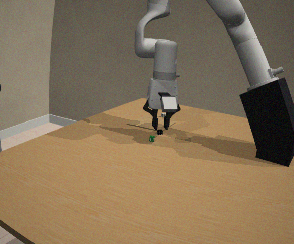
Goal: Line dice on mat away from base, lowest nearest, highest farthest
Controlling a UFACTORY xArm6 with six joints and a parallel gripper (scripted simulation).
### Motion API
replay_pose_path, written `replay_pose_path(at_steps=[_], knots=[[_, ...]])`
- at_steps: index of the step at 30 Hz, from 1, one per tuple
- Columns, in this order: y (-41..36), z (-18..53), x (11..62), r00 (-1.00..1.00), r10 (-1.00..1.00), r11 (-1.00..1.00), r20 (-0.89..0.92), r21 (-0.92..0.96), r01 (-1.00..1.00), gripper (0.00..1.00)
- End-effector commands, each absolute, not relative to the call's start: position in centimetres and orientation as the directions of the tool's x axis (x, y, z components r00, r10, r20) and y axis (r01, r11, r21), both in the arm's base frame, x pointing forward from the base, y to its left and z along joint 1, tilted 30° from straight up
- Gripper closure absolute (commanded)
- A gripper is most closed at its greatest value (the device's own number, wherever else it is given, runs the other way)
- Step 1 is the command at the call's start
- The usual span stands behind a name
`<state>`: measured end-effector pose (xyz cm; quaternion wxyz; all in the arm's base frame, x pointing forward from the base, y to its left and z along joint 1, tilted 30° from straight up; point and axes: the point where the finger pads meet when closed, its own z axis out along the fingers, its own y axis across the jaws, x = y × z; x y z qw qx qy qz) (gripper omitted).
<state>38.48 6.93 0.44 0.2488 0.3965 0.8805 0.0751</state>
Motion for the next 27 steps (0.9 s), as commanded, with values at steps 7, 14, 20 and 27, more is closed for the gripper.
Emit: replay_pose_path(at_steps=[7,14,20,27], knots=[[6.9,0.0,38.8,-0.562,0.736,0.674,-0.379,0.331,0.66,0.69],[6.9,-0.7,39.2,-0.562,0.736,0.674,-0.379,0.331,0.66,0.69],[6.8,-1.0,39.4,-0.562,0.736,0.674,-0.379,0.331,0.66,0.69],[6.8,-1.2,39.5,-0.562,0.736,0.674,-0.379,0.331,0.66,0.69]])
